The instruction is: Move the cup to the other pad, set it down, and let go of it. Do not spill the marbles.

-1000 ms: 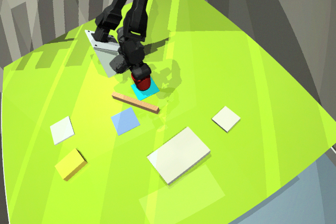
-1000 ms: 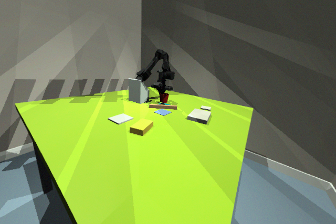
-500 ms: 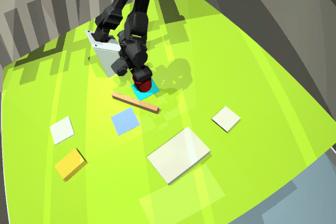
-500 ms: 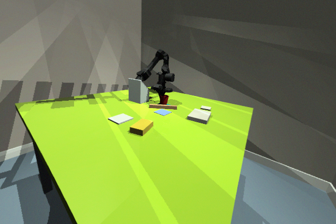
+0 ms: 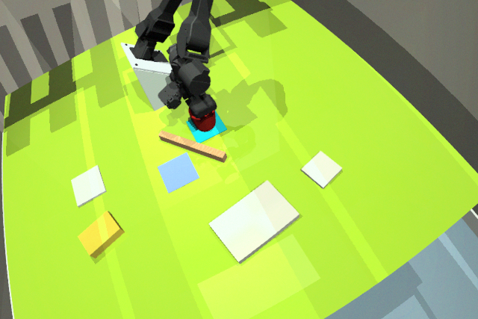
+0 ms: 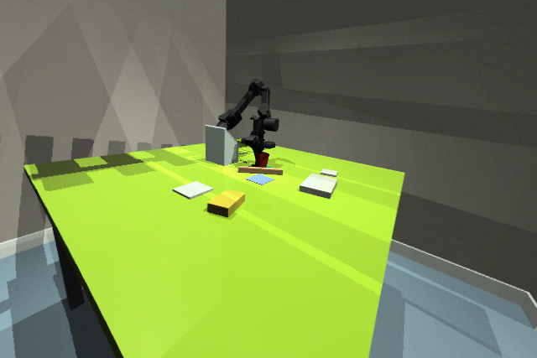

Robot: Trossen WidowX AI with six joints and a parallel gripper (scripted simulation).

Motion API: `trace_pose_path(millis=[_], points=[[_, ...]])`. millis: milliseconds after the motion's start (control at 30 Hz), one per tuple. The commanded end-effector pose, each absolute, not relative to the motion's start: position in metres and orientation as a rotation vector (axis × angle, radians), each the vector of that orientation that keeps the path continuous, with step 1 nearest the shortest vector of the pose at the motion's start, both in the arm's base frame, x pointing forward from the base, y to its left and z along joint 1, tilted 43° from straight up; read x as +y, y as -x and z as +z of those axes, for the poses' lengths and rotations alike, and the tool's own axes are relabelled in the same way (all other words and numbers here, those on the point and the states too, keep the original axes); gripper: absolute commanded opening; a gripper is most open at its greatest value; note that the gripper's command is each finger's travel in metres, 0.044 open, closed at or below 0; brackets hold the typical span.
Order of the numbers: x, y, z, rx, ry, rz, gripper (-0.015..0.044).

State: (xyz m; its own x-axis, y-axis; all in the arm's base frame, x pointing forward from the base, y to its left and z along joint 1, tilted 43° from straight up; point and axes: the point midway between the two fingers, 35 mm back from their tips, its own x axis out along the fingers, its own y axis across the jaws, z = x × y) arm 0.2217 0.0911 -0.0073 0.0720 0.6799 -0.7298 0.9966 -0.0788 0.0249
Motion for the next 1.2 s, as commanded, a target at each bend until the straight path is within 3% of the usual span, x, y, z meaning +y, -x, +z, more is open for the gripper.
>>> trace_pose_path(millis=[0,167,1167], points=[[0.091,-0.222,-0.007,1.66,-1.817,-0.761,0.0],[0.091,-0.222,-0.007,1.66,-1.817,-0.761,0.0128],[0.073,-0.222,0.01,1.66,-1.816,-0.769,0.0128]])
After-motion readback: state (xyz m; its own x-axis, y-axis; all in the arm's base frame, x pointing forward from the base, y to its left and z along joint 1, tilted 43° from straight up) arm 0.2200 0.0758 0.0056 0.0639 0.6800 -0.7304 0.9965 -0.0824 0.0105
